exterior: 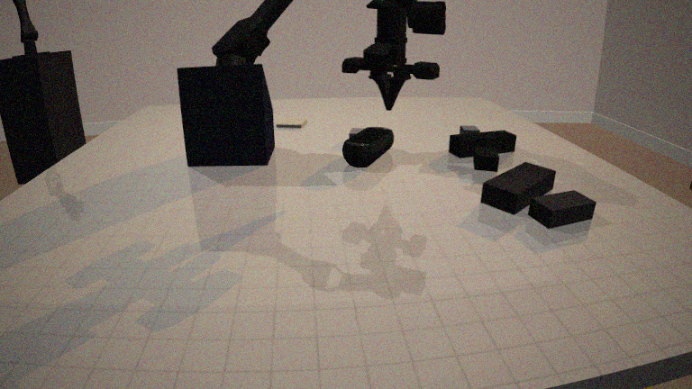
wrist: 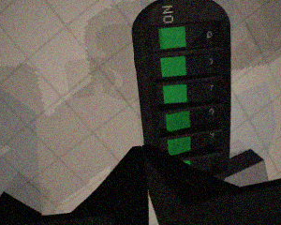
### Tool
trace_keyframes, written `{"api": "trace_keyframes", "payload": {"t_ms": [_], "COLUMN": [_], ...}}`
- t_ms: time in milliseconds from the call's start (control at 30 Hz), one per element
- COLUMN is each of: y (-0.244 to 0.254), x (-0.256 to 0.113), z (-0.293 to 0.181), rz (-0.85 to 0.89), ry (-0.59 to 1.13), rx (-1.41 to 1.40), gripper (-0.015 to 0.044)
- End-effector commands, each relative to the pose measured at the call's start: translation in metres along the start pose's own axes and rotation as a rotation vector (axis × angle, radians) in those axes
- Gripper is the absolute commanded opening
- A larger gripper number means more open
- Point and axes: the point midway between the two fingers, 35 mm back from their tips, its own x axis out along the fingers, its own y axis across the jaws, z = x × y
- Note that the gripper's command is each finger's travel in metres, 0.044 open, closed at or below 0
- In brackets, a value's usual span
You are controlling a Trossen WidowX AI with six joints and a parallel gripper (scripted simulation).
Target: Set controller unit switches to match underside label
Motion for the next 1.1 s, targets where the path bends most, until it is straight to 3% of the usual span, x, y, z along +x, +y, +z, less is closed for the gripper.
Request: {"api": "trace_keyframes", "payload": {"t_ms": [0,567,633,700,867,1067], "y": [0.001,0.0,0.0,0.001,-0.002,-0.003], "x": [-0.001,0.0,0.0,-0.01,-0.078,-0.081], "z": [0.0,0.0,0.0,0.0,0.001,0.001], "rz": [0.003,0.0,0.0,0.001,0.0,0.0], "ry": [-0.003,0.0,0.0,-0.001,-0.002,-0.002], "rx": [-0.005,0.0,0.0,0.0,0.0,0.0], "gripper": [0.0,0.044,0.044,0.0387,0.0256,0.0099]}}
